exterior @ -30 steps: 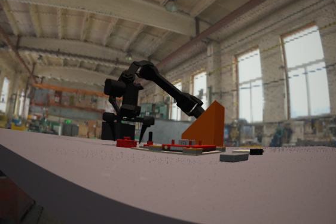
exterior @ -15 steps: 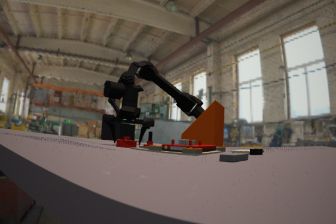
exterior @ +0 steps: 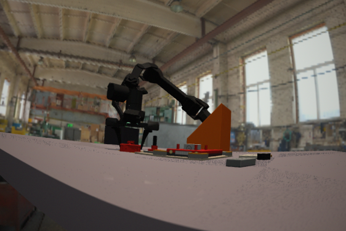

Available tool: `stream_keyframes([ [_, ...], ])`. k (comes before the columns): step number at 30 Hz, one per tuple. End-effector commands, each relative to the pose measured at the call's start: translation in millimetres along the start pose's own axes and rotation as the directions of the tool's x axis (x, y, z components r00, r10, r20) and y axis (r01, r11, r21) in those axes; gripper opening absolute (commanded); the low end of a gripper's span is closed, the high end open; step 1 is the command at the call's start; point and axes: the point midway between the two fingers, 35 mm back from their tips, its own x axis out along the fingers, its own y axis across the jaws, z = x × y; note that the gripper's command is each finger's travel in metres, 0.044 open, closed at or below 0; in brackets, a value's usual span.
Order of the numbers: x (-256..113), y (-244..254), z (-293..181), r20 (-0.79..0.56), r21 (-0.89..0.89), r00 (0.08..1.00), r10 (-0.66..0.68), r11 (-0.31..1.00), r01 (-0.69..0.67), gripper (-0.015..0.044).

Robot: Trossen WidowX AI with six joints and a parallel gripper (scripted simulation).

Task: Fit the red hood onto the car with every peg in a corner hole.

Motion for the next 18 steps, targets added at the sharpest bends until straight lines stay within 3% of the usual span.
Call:
stream_keyframes([
  [1, -3.8, -0.1, 0.1, 0.0, 0.002, 1.0, -0.001, 1.0, 0.001, 0.0163],
  [7, -17.8, -0.1, 0.2, 0.001, 0.002, 1.0, 0.0, 1.0, 0.0, 0.0006],
  [18, -60.6, -0.1, 0.4, 0.002, 0.002, 1.0, 0.002, 1.0, -0.002, 0.0],
])
